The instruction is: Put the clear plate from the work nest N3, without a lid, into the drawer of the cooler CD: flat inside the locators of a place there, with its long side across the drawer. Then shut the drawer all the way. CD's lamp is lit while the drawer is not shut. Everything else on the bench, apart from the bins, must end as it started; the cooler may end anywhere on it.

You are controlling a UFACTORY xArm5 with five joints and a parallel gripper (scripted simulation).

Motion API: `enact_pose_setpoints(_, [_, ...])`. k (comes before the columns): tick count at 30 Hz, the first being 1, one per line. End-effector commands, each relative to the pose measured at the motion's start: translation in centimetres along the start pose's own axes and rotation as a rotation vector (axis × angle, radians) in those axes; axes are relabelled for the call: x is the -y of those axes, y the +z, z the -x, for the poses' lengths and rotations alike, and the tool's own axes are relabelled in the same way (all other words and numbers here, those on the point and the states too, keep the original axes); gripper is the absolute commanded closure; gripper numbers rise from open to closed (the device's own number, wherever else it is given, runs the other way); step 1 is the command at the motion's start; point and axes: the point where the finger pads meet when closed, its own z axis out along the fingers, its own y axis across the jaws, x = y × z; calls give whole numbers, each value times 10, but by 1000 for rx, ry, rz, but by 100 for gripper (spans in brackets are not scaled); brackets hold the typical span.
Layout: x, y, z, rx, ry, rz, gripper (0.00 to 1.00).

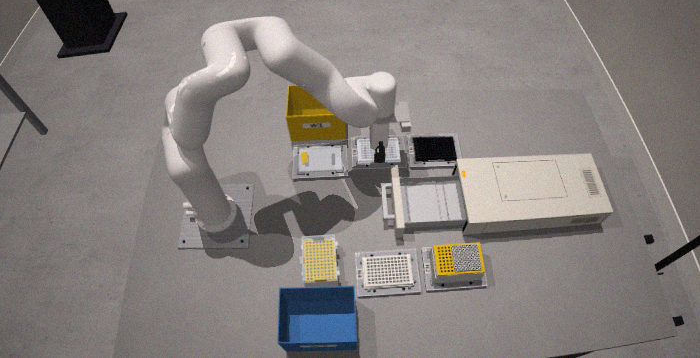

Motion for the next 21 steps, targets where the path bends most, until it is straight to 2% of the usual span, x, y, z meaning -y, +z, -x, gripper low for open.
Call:
enact_pose_setpoints(1, [1, -4, -2, 0, 0, -15, 100])
enact_pose_setpoints(21, [0, -16, -2, 0, 0, -15, 100])
